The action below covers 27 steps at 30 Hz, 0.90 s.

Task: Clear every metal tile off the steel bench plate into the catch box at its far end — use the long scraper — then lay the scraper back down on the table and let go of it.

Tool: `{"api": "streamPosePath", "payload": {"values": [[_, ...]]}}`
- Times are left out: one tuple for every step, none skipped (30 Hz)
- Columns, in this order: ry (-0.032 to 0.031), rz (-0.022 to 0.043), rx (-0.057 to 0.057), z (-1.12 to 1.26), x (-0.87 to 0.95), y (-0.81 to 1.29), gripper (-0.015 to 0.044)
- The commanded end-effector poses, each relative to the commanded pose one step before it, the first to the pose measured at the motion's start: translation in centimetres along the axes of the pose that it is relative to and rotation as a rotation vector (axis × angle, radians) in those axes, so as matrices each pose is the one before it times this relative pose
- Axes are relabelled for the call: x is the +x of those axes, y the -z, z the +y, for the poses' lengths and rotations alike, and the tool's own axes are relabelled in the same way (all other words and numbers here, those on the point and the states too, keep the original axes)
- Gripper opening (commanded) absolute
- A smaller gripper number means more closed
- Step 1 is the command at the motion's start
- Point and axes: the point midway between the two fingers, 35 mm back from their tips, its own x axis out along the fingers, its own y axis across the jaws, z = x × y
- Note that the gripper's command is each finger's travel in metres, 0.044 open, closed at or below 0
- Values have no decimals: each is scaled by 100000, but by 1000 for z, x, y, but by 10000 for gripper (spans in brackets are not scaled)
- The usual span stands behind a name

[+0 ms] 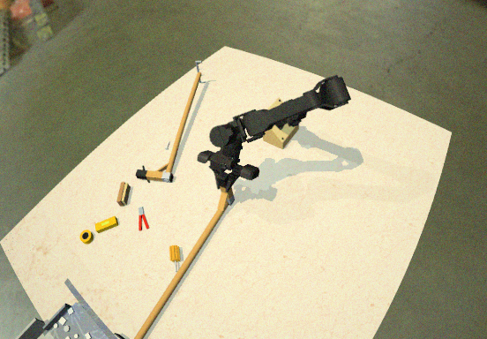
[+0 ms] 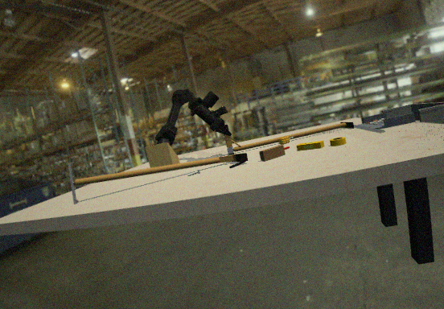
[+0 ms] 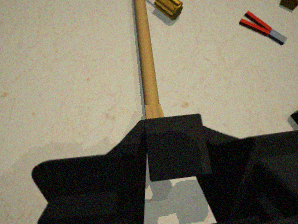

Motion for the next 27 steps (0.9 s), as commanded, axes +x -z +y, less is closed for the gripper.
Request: {"api": "streamPosePath", "payload": {"values": [[98, -46, -299, -8, -17, -32, 78], [0, 0, 0, 0, 0, 0, 72], [2, 1, 5, 1, -7, -5, 45], [4, 2, 11, 2, -15, -10, 19], [7, 4, 18, 3, -24, -17, 0], [8, 5, 21, 4, -28, -19, 0], [9, 5, 26, 5, -33, -23, 0], [11, 6, 31, 6, -41, -28, 0], [26, 0, 26, -20, 0, -2, 0], [51, -1, 53, -40, -1, -4, 0], [77, -1, 79, -61, -1, -5, 0], [103, -1, 106, -81, -2, -7, 0], [126, -1, 130, -100, -2, -9, 0], [146, -2, 151, -115, -3, -10, 0], [154, -2, 160, -122, -3, -10, 0], [154, -2, 161, -123, -3, -10, 0], [154, -1, 161, -125, -3, -10, 0], [154, -1, 162, -125, -3, -10, 0], [151, -1, 160, -123, -3, -9, 0], [151, -1, 160, -123, -3, -9, 0], [150, -1, 160, -124, -3, -9, 0], [150, -1, 160, -124, -3, -9, 0], [149, -1, 160, -124, -3, -8, 0], [149, -1, 160, -124, -3, -8, 0], [152, -1, 166, -125, -3, -7, 0], [152, -1, 166, -126, -3, -7, 0], [153, -1, 170, -124, -3, -6, 0]]}}
